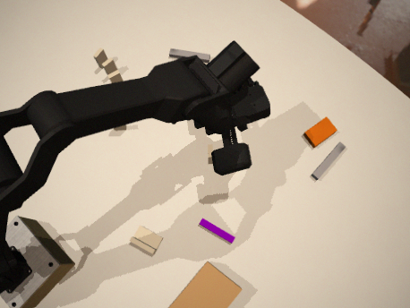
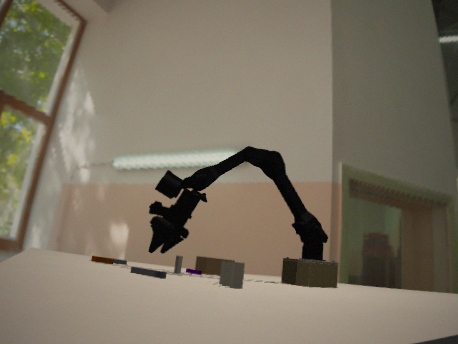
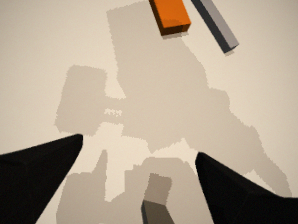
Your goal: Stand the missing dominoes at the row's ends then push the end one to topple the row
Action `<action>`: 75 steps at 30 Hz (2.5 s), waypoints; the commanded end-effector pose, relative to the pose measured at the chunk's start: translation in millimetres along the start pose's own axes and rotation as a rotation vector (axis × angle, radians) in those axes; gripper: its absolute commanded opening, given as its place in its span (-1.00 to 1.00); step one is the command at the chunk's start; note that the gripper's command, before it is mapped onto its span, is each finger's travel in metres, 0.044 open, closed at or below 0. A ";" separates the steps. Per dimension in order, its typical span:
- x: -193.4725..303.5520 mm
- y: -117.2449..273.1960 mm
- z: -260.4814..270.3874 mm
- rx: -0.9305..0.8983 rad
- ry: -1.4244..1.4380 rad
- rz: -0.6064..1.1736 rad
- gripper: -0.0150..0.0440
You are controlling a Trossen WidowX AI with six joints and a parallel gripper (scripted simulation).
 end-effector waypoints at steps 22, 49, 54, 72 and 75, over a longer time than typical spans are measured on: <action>17.0 19.1 -29.6 -0.012 -0.144 0.448 1.00; 30.3 -5.8 -28.9 -0.012 -0.144 0.448 0.11; 30.3 -5.8 -28.9 -0.012 -0.144 0.448 -0.13; -27.5 113.8 -35.2 -0.008 -0.139 0.445 -0.13; -27.8 114.6 -35.4 -0.008 -0.139 0.445 -0.13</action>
Point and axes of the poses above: the point midway between the two fingers, 35 mm back from their tips, its own y axis back along the fingers, its own z axis across the jaws, x = y × z, the point moved 6 cm from there along y, back along the fingers, and after that the axes turned 2 degrees about y, right-handed, at the moved point
